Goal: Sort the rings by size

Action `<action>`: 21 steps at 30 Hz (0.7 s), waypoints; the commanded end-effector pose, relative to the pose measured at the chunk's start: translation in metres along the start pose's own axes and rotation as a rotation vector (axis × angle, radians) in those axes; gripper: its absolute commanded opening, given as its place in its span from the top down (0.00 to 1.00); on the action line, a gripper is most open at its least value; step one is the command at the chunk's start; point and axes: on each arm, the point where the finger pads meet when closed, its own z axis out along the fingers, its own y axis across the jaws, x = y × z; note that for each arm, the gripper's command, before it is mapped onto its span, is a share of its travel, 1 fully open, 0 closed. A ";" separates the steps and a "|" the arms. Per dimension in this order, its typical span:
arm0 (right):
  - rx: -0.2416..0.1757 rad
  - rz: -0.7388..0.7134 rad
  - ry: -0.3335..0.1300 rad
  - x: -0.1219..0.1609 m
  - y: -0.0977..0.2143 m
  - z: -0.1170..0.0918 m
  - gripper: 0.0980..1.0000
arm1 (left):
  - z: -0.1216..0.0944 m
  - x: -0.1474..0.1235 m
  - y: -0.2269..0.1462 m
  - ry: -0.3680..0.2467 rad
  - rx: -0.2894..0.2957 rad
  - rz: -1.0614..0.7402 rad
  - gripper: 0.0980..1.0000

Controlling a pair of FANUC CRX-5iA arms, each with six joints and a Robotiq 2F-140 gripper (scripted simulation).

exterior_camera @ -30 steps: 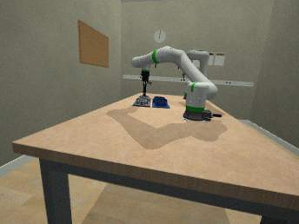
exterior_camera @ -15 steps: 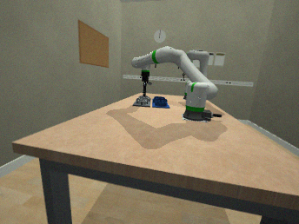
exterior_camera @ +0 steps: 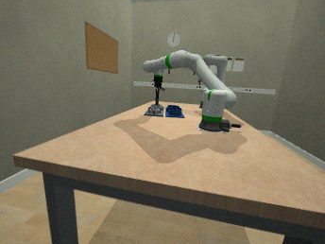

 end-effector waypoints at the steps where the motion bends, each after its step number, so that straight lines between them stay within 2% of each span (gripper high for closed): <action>1: 0.000 0.000 0.002 0.000 0.000 -0.001 0.00 | -0.014 0.000 0.000 -0.001 0.001 0.000 0.59; 5: 0.000 0.000 0.002 0.000 0.000 -0.001 0.00 | -0.033 0.000 0.000 -0.001 0.001 0.000 0.59; 10: 0.000 0.000 0.002 0.000 0.000 -0.001 0.00 | -0.038 0.000 0.000 -0.001 0.001 0.000 0.59; 11: 0.000 0.000 0.002 0.000 0.000 -0.001 0.00 | -0.038 0.000 0.000 -0.001 0.001 0.000 0.00; 16: 0.000 0.000 0.002 0.000 0.000 -0.001 0.00 | -0.039 -0.004 0.004 -0.001 0.001 0.000 0.00; 21: 0.000 0.000 0.002 0.000 0.000 -0.001 0.00 | -0.052 -0.034 0.040 -0.001 0.001 0.000 0.00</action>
